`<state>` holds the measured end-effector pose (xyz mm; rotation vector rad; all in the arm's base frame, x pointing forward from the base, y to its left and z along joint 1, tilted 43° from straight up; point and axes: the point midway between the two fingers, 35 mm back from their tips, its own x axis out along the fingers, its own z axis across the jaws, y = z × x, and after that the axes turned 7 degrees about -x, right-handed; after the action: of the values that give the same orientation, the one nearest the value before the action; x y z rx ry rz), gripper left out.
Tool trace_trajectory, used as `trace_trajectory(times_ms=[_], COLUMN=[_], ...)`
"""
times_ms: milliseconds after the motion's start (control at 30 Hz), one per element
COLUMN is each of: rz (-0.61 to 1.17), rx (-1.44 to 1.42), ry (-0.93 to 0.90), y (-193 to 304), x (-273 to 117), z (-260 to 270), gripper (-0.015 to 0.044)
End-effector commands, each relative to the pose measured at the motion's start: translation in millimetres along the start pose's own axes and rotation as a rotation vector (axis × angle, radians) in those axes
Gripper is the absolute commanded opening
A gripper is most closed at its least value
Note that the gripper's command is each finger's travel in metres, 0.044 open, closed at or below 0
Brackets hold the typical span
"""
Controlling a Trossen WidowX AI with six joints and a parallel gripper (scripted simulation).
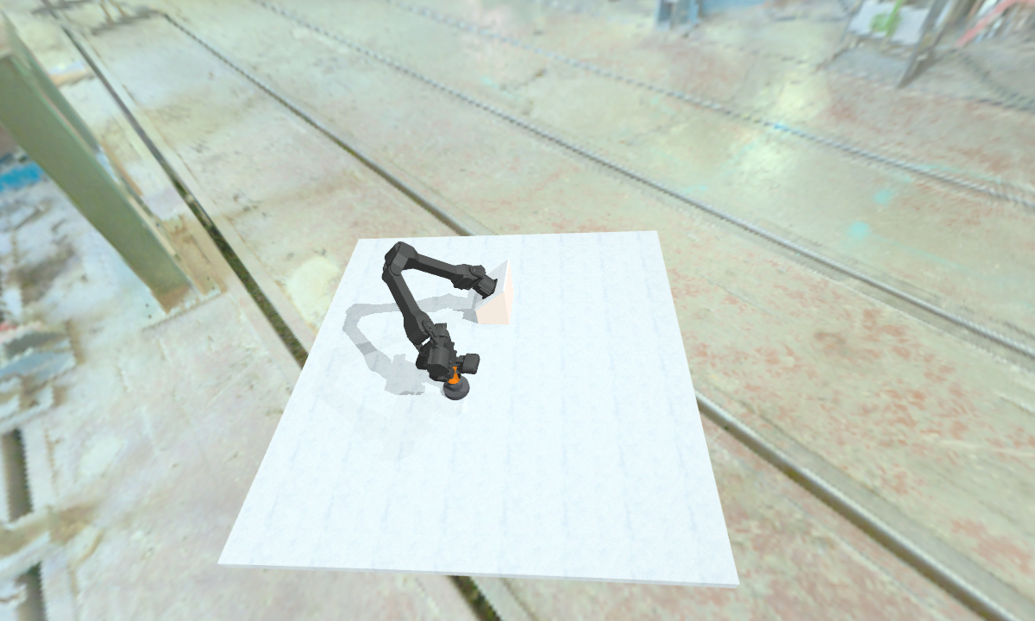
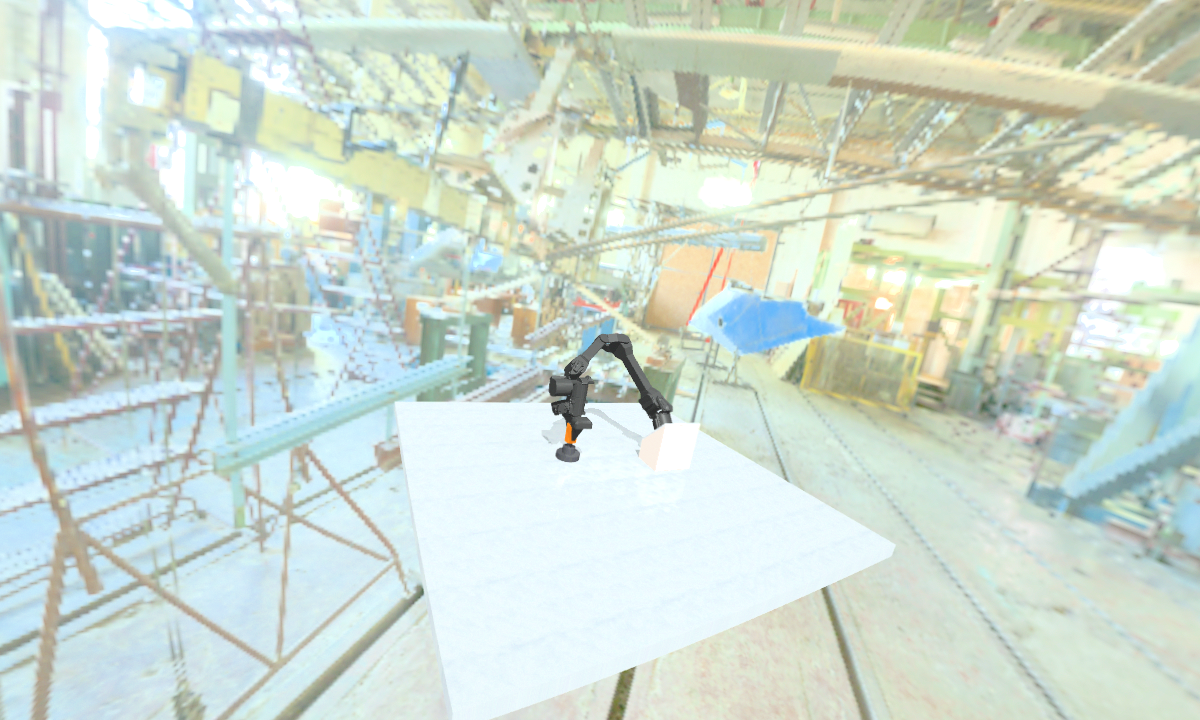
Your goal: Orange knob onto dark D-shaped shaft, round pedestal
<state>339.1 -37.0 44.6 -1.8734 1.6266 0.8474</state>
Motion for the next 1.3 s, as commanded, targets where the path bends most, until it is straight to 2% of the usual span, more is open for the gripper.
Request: trace_trajectory(times_ms=[0, 200, 1267], rz=[-0.003, -0.003, -0.003], rx=[-0.022, -0.203, -0.206], ry=[0.003, 0.003, 0.003], y=[-1.0, -1.1, -0.9], x=[-2.6, -0.8, 1.2], z=[-1.0, -0.4, -0.3], gripper=[0.0000, 0.0000, 0.0000])
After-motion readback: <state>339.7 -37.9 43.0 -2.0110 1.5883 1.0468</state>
